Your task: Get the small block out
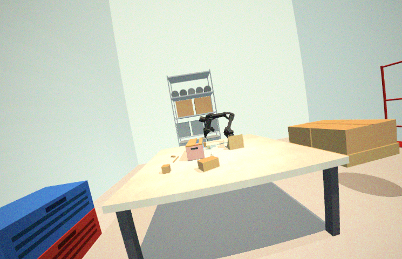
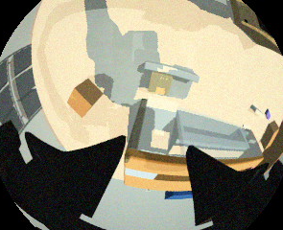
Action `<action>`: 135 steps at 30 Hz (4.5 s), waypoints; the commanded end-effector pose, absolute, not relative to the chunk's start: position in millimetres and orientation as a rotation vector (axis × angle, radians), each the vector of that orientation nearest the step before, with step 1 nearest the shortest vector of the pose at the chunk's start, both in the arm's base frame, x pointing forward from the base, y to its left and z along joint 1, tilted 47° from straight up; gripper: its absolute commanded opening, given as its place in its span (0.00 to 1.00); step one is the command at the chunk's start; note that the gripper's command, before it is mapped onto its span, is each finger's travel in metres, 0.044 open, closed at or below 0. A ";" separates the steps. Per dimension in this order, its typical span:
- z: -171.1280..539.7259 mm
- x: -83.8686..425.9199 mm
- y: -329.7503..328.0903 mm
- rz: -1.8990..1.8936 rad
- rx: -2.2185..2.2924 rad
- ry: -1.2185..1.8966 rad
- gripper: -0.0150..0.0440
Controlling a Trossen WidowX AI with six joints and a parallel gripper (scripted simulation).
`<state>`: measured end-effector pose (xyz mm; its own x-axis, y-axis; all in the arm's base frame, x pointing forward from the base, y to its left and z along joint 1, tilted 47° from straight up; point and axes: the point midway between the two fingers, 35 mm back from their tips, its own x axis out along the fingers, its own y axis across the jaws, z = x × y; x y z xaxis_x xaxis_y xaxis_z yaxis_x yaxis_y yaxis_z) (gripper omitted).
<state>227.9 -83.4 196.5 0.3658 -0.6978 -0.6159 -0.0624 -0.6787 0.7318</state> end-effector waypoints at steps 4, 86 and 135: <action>159.2 224.3 -128.8 -1.279 2.058 -0.707 0.74; 159.8 220.9 -122.6 -1.314 1.871 -0.528 0.25; 150.8 219.5 -78.3 -0.975 0.019 0.814 0.25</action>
<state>219.1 -80.6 149.5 0.2984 -0.7214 -0.6249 0.8086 0.5389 -0.2360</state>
